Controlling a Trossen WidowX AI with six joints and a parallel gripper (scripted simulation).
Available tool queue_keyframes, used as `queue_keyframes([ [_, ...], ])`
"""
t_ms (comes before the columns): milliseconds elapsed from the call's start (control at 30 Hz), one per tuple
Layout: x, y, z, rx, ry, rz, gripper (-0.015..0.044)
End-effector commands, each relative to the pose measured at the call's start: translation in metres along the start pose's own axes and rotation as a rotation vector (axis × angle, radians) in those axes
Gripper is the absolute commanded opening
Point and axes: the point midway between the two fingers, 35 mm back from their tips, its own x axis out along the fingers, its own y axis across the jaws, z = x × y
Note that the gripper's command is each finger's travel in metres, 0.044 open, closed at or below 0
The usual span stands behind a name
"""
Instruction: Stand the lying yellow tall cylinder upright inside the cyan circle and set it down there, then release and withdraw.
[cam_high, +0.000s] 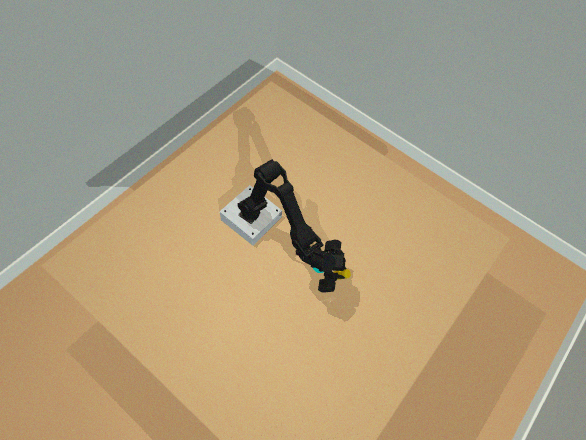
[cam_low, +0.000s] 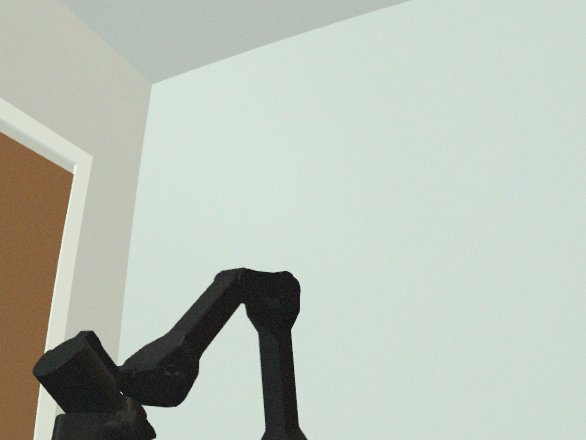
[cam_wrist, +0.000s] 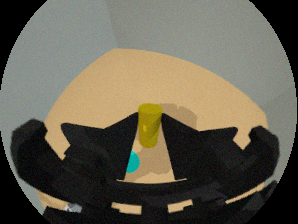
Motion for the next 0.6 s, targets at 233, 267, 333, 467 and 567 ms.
queue_keyframes([
  [233, -0.0021, -0.0012, -0.0025, 0.014, -0.062, 0.013, 0.0105],
  [267, -0.0024, -0.0013, -0.0026, 0.014, -0.068, 0.014, 0.0105],
  [333, -0.0029, -0.0016, -0.0026, 0.015, -0.08, 0.016, 0.0105],
  [467, -0.0041, -0.0021, -0.0028, 0.015, -0.103, 0.02, 0.0105],
  [567, -0.0052, -0.0024, -0.003, 0.015, -0.121, 0.023, 0.0105],
])
